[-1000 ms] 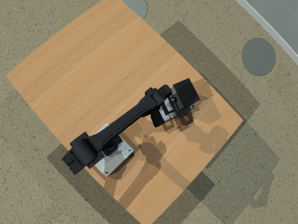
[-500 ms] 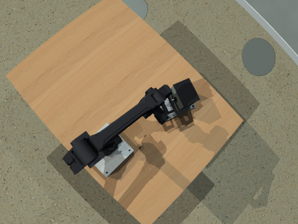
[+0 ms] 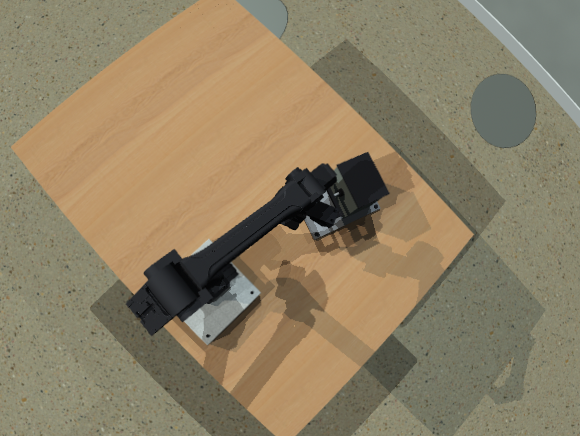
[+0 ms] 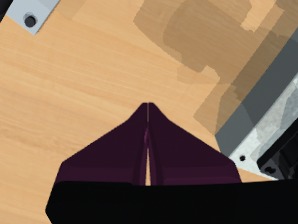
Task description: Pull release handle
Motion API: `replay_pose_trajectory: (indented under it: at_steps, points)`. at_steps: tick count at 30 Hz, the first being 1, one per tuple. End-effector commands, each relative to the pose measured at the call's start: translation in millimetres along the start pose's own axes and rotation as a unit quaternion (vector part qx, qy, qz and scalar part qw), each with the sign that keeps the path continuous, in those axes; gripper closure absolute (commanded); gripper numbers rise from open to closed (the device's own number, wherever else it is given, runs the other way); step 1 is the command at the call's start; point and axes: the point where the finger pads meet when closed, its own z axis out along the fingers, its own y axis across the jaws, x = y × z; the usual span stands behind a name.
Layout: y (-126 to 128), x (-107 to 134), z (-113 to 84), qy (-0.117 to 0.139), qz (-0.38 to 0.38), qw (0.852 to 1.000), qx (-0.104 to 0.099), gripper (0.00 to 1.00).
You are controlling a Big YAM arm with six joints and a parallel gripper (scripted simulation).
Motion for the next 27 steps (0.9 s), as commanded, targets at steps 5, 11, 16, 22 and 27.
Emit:
replay_pose_trajectory:
  at_steps: [5,11,16,22,27]
  points:
    - [23.7,-17.3,-18.4,-0.008,-0.15,0.988,-0.018,1.0]
    - [29.0,-22.1,-19.6,-0.01,-0.248,0.969,-0.017,1.0]
    - [33.5,-26.1,-20.5,-0.011,-0.328,0.944,-0.016,1.0]
    - [38.3,-30.4,-21.3,-0.013,-0.412,0.911,-0.015,1.0]
    - [42.7,-34.5,-21.9,-0.014,-0.486,0.874,-0.014,1.0]
